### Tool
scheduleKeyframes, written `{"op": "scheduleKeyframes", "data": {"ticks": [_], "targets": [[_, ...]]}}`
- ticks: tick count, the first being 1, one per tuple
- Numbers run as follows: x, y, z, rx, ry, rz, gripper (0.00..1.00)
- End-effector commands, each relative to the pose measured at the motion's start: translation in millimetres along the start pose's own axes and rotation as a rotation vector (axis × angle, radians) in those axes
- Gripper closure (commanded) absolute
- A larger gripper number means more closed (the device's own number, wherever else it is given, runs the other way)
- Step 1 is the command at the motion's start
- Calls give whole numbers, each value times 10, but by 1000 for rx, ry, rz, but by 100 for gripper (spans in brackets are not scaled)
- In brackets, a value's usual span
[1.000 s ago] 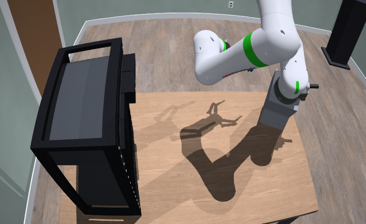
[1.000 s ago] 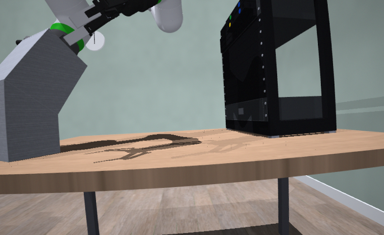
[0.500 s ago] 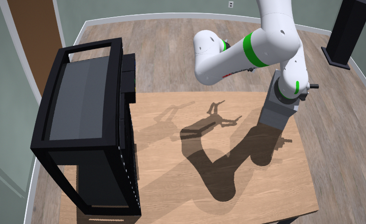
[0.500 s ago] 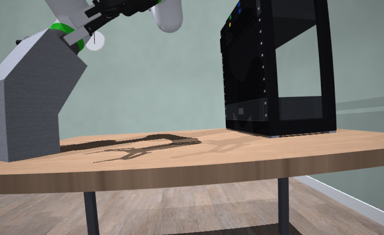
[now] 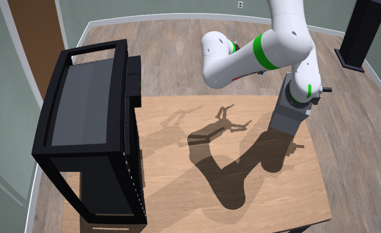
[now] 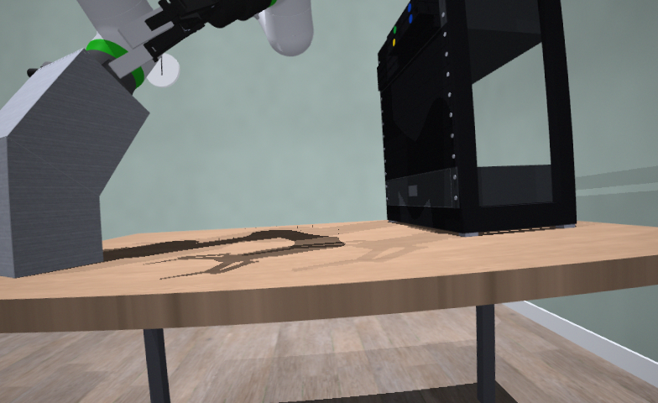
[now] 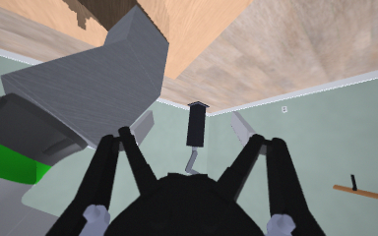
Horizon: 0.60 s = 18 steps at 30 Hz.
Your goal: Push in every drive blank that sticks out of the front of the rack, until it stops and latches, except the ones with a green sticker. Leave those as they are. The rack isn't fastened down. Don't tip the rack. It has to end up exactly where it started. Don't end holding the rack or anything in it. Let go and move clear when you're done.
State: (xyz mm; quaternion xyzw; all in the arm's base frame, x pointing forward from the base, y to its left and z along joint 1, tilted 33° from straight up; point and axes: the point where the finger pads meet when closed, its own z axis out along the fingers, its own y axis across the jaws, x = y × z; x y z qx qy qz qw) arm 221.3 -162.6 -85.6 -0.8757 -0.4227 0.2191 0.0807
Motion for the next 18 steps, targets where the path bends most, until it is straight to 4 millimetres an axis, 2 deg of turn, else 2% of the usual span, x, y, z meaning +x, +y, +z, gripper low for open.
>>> {"op": "scheduleKeyframes", "data": {"ticks": [1, 18], "targets": [[-2, 1, -1, 0, 0, 0, 0], [5, -1, -18, 6, 8, 5, 0]]}}
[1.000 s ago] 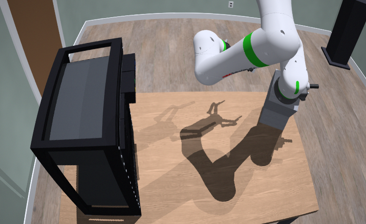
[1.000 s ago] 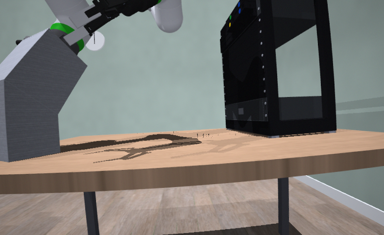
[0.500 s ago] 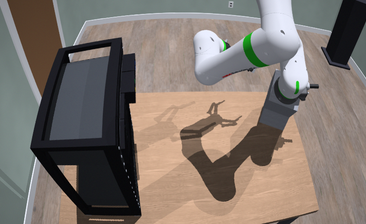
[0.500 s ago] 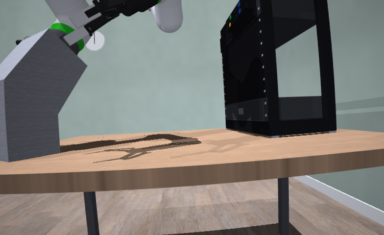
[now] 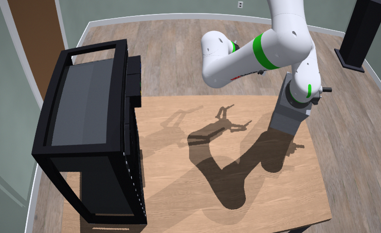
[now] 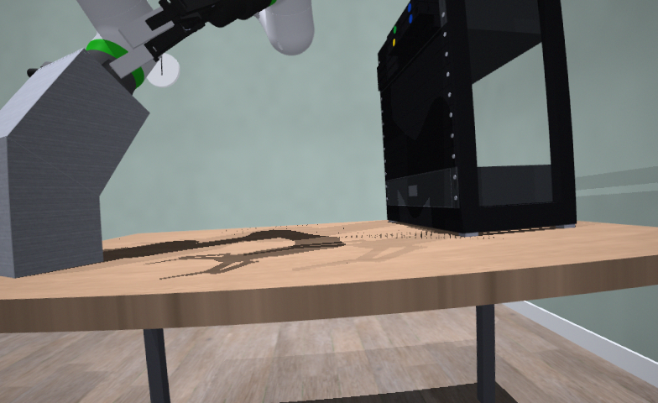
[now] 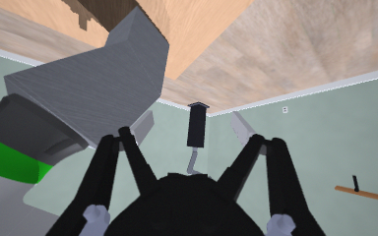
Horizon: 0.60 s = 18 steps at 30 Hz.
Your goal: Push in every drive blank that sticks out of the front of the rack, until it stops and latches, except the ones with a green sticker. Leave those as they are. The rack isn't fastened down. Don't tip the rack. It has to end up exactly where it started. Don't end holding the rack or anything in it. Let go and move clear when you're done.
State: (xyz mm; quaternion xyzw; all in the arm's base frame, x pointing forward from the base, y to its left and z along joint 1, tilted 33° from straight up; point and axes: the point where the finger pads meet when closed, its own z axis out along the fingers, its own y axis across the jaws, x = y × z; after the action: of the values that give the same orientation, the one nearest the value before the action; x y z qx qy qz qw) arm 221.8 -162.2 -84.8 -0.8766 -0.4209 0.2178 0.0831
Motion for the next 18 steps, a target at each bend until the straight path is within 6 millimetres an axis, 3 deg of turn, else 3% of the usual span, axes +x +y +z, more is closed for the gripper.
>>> {"op": "scheduleKeyframes", "data": {"ticks": [1, 18], "targets": [[3, 0, -12, 4, 6, 3, 0], [72, -15, -190, 60, 91, 39, 0]]}}
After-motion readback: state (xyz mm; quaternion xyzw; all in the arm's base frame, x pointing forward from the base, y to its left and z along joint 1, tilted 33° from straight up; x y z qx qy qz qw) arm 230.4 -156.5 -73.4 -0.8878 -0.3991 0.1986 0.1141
